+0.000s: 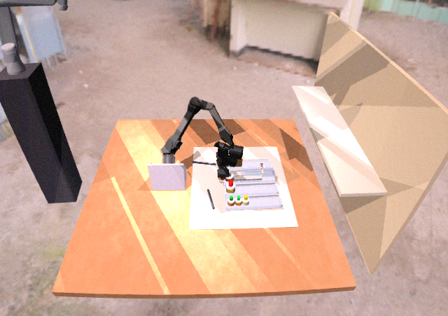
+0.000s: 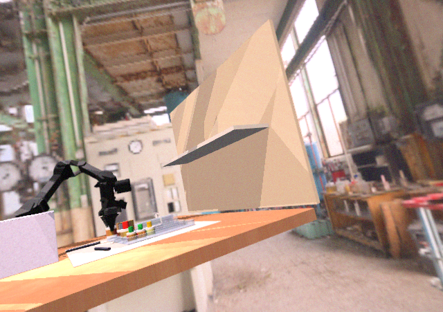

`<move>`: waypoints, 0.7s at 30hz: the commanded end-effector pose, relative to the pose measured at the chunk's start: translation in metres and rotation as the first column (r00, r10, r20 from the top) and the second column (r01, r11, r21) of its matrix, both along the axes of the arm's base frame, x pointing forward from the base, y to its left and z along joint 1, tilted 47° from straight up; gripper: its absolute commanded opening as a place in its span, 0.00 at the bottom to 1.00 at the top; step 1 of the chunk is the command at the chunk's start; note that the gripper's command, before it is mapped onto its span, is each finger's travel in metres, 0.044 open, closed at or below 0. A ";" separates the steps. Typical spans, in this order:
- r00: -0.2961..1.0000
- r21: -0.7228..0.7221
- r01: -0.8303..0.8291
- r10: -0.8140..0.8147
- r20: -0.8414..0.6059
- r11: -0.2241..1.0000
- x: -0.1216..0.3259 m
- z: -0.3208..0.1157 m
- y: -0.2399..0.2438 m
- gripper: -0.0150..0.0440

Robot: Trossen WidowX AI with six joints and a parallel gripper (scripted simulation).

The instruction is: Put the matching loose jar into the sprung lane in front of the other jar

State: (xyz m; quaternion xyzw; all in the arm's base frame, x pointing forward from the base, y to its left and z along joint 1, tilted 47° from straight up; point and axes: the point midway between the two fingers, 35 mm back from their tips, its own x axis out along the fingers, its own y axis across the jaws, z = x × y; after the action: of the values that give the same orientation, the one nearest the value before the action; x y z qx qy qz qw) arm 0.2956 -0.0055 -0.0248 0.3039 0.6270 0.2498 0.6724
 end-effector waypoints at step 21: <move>1.000 -0.002 0.005 -0.005 0.024 1.000 0.015 0.003 -0.003 0.25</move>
State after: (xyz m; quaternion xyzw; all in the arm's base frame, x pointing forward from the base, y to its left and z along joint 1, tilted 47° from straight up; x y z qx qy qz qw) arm 0.3025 -0.0063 -0.0243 0.3036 0.6275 0.2498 0.6721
